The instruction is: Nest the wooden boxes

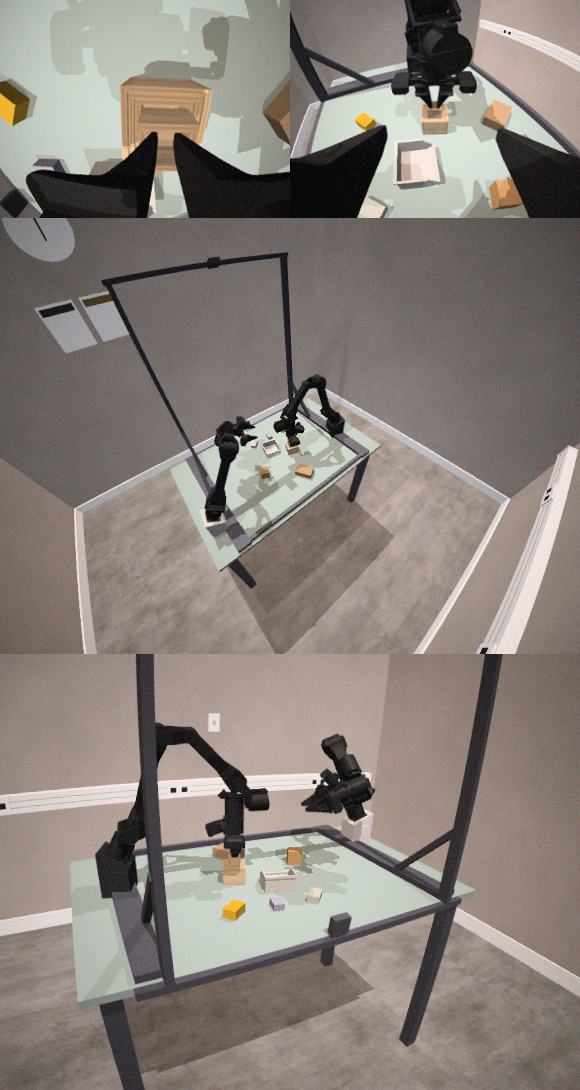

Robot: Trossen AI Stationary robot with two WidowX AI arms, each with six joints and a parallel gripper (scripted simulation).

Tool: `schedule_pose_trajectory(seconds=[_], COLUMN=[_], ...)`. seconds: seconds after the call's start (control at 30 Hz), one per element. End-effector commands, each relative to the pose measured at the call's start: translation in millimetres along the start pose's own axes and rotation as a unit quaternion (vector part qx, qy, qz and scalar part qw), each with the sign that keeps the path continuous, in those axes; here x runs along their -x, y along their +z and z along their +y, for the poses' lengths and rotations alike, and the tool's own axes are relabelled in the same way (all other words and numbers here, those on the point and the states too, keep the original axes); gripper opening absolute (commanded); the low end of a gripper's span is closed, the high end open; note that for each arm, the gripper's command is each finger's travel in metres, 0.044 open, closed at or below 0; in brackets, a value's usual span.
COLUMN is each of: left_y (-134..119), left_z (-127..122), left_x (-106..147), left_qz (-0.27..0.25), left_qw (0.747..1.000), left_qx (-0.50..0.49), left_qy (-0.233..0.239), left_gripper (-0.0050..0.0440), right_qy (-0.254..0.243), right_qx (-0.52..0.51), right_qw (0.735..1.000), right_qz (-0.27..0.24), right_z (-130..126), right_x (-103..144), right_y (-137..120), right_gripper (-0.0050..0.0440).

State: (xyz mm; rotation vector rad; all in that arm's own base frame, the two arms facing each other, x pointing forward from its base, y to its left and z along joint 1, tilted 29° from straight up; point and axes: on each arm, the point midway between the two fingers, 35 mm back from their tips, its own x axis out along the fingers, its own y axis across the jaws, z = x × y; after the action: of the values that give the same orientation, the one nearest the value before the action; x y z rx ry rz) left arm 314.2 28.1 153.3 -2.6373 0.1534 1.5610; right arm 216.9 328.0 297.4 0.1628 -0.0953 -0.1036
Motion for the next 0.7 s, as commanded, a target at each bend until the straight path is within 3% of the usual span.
schedule_pose_trajectory(seconds=[0.0, 0.67], left_y=[0.4, 0.0], left_z=[-0.4, 0.7], left_x=[-2.4, -16.7], left_qz=[-0.001, -0.001], left_qw=[1.0, 1.0], left_qx=[0.001, 0.001], left_qy=[0.0, 0.0], left_gripper=[0.0136, 0.0136], right_qy=[-0.001, -0.001], right_qx=[-0.011, -0.011], right_qw=[1.0, 1.0], right_qz=[-0.002, -0.002], right_z=[0.7, 0.7], right_x=[-0.2, -0.2], right_y=[7.5, 7.5], right_gripper=[0.04, 0.04])
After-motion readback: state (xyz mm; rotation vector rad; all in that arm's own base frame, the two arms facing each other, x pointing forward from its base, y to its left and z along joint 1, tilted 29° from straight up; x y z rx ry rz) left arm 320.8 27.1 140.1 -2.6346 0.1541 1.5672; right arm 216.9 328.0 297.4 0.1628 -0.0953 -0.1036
